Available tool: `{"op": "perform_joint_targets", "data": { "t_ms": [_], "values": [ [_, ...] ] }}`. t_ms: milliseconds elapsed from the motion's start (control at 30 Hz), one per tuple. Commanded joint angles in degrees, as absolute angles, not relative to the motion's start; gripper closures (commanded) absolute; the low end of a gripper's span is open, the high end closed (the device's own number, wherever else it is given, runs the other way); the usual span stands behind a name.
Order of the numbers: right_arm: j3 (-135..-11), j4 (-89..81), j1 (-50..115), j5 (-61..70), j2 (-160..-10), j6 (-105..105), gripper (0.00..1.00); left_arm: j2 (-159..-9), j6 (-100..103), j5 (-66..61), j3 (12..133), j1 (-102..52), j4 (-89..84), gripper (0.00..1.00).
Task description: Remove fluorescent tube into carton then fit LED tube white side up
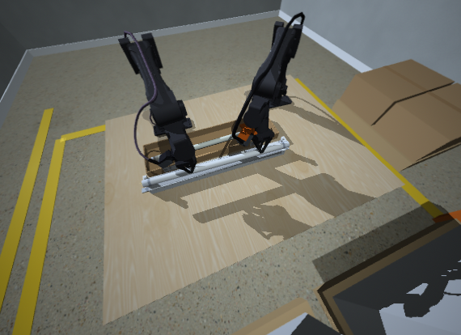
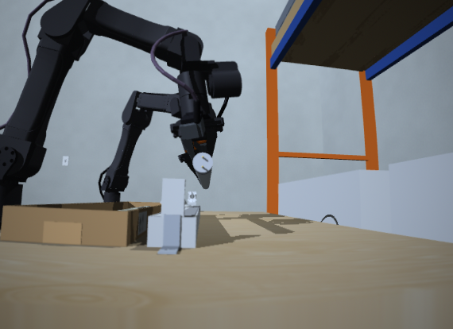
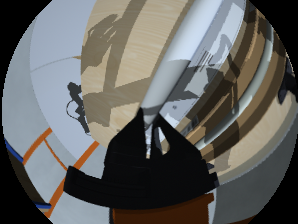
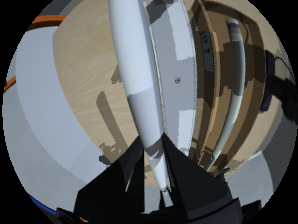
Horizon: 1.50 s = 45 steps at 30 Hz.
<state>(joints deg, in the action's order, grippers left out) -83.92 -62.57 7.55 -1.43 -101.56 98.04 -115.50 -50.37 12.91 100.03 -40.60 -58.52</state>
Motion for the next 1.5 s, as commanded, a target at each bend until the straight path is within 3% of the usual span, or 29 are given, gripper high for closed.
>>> {"op": "perform_joint_targets", "data": {
  "t_ms": [0, 1467],
  "values": [
    [-85.5, -62.4, 8.3, -1.7, -100.3, 97.9, 0.89, -113.7, -49.6, 13.3, 101.8, -41.2, -57.5, 0.89],
    [-79.7, -62.3, 9.0, -1.0, -97.5, 98.8, 0.89, -111.1, -48.0, 13.7, 96.7, -42.5, -57.3, 0.89]
  ]
}}
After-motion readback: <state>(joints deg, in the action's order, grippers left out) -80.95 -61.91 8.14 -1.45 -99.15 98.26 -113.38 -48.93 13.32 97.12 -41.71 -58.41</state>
